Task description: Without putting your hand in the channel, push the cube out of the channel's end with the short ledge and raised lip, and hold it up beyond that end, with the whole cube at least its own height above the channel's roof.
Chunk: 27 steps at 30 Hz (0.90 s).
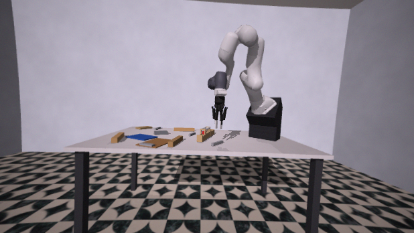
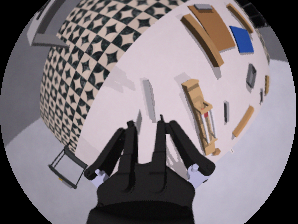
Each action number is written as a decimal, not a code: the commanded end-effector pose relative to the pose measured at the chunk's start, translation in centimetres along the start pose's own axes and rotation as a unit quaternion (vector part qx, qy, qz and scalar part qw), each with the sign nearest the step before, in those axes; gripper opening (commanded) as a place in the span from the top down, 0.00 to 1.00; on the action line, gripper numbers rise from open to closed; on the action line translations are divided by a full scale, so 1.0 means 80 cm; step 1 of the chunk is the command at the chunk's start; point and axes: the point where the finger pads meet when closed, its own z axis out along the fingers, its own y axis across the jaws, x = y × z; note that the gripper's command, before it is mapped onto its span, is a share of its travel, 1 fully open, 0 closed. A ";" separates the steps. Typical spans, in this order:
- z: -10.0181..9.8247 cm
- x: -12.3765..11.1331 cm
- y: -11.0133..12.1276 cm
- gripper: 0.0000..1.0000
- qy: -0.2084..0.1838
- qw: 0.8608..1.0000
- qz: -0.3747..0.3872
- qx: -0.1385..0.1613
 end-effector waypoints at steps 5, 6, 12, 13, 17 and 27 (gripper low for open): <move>0.000 0.000 0.001 0.77 -0.001 1.000 0.002 0.000; 0.000 0.000 0.001 0.77 -0.001 1.000 0.002 0.000; 0.000 0.000 0.001 0.77 -0.001 1.000 0.002 0.000; 0.000 0.000 0.001 0.77 -0.001 1.000 0.002 0.000; 0.003 0.000 0.001 0.77 -0.001 1.000 0.002 0.000; 0.058 0.000 0.001 0.77 -0.001 1.000 0.002 0.000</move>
